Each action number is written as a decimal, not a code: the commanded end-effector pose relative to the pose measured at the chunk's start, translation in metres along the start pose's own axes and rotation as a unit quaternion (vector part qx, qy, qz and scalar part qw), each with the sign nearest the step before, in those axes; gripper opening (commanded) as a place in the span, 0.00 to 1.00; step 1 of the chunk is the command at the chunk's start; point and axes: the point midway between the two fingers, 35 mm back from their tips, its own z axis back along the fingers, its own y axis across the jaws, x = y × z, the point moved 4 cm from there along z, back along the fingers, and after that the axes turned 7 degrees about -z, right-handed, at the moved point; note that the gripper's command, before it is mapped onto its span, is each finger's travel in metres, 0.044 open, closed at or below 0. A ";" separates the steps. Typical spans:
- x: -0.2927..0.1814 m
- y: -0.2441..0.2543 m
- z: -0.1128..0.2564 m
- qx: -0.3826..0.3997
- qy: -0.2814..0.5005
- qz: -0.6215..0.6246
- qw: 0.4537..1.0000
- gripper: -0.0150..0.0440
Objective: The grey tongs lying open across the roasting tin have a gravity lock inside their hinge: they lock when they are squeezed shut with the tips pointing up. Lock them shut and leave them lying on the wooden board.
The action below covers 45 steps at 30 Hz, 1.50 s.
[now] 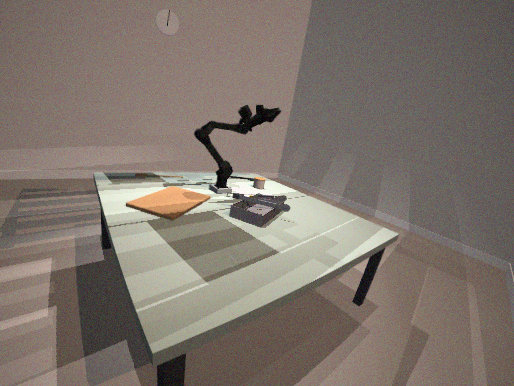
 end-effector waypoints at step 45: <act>-0.262 -0.269 0.042 -0.763 0.204 -0.504 0.350 1.00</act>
